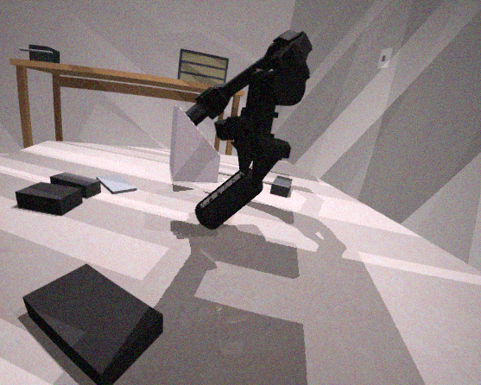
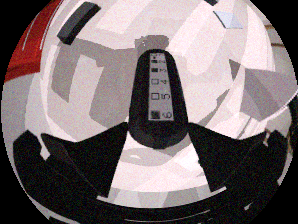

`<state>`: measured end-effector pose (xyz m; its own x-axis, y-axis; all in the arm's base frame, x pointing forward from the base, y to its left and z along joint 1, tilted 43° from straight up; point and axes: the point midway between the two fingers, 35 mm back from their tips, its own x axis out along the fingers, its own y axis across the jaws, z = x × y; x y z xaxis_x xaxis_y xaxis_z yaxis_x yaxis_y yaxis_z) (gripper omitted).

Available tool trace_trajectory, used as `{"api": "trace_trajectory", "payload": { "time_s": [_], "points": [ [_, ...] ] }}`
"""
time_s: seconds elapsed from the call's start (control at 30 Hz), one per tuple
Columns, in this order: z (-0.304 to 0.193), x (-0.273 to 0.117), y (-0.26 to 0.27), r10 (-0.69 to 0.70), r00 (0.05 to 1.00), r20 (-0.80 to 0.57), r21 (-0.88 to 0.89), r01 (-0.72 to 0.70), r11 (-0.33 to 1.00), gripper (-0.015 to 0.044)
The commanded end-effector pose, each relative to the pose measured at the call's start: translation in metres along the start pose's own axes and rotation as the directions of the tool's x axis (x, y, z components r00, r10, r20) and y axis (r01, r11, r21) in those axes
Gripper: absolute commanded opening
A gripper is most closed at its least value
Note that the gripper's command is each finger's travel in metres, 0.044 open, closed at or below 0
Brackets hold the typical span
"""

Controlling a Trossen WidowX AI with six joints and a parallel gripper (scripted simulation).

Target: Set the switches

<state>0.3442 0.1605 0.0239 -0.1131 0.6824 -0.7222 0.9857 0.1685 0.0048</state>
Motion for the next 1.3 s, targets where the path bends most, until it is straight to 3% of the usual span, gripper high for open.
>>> {"api": "trace_trajectory", "payload": {
  "time_s": [0.0, 1.27],
  "points": [
    [0.006, -0.001, 0.000, 0.000, 1.000, 0.010, -0.002, 0.000, 1.000, 0.0336],
    [0.034, -0.014, 0.000, 0.000, 1.000, 0.011, -0.002, 0.000, 1.000, 0.0336]
  ]
}}
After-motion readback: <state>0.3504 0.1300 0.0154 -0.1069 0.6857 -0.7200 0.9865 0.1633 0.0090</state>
